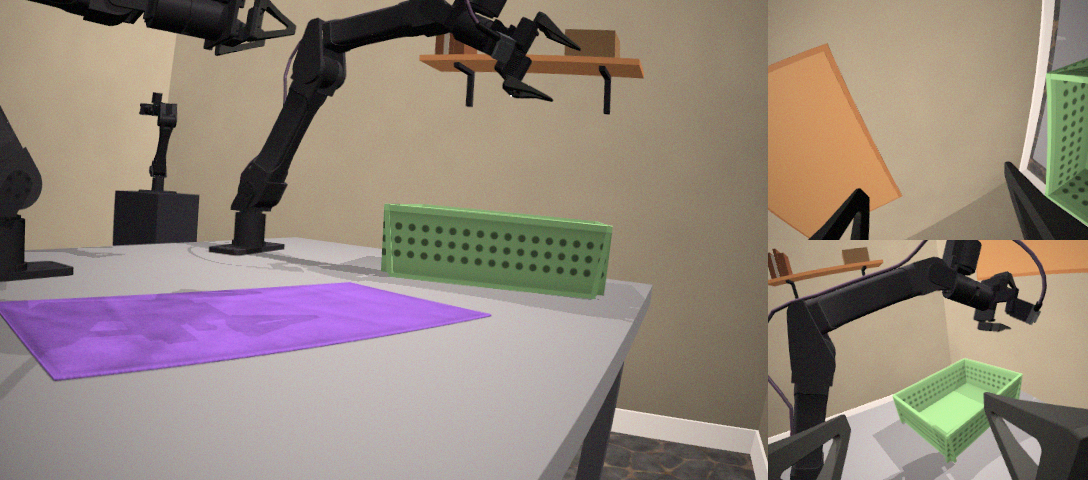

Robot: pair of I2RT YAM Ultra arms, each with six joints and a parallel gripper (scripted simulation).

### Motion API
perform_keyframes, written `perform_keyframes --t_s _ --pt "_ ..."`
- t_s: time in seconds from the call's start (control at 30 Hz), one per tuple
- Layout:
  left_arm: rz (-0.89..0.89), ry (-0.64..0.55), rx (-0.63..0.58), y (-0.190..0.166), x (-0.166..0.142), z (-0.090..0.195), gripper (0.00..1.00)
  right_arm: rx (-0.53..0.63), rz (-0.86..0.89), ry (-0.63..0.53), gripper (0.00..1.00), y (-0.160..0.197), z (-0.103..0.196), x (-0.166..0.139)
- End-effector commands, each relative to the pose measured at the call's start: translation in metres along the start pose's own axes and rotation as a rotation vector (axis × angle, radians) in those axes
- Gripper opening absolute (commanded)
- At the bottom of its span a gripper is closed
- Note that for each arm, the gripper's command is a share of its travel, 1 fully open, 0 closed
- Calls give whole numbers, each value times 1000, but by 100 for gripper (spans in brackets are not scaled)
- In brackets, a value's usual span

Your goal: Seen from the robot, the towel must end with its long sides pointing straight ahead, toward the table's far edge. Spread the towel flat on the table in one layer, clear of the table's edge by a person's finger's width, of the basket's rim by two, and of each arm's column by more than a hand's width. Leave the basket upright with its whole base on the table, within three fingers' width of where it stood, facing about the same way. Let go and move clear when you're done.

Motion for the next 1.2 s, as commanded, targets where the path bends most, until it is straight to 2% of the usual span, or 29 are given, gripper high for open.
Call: perform_keyframes --t_s 0.0,0.1,0.17,0.2,0.27,0.33,0.4,0.43,0.5,0.57,0.67,0.73,0.77,0.83,0.9,0.97,1.0,1.07,1.13,1.17 --pt "114 11 92 13 -1 19 100 -95 -13 -112 100 -13 24 56" --pt "114 11 92 13 -1 19 100 -95 -13 -112 100 -13 24 56" --pt "306 0 147 14 0 51 100 -273 -4 -90 100 -37 18 48" --pt "309 0 148 15 0 55 100 -277 -13 -48 100 -56 17 31" --pt "309 0 148 15 0 55 100 -258 -15 -58 100 -67 20 37" --pt "475 -20 190 12 1 87 100 -449 -5 -95 100 -89 31 48" --pt "502 -22 203 12 1 90 100 -431 -13 -98 100 -115 40 51" --pt "502 -22 203 12 1 90 100 -430 -9 -115 100 -115 41 54" --pt "645 -49 232 5 2 123 100 -623 -5 -131 100 -136 53 55" --pt "695 -55 257 3 2 125 100 -605 -11 -131 100 -160 67 57" --pt "695 -55 257 3 2 125 100 -605 -10 -132 100 -160 67 57" --pt "873 -98 302 -10 3 155 100 -798 -7 -142 100 -179 84 57" --pt "887 -100 307 -11 3 157 100 -780 -10 -142 100 -188 96 57" --pt "887 -100 307 -11 3 157 100 -780 -13 -143 100 -201 101 58" --pt "1035 -145 334 -28 4 186 100 -973 -9 -154 100 -216 121 58" --pt "1078 -156 353 -29 4 186 100 -955 -14 -155 100 -235 142 59" --pt "1078 -156 353 -29 4 186 100 -955 -14 -155 100 -235 142 59" --pt "1210 -205 367 -50 5 213 100 -1148 -10 -166 100 -247 164 59" --pt "1265 -231 388 -51 7 212 100 -1131 -15 -168 100 -261 188 59" --pt "1265 -231 388 -51 8 212 100 -1131 -14 -168 100 -261 188 59"
Point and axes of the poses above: on each arm, the point where the finger pads meet when closed, its own z axis back along the fingers, its own y axis across the jaws, x = y × z, the point moved 6 cm from there along z, back along the fingers, and after that the axes turned 5 degrees about -z, right-handed, at the moved point
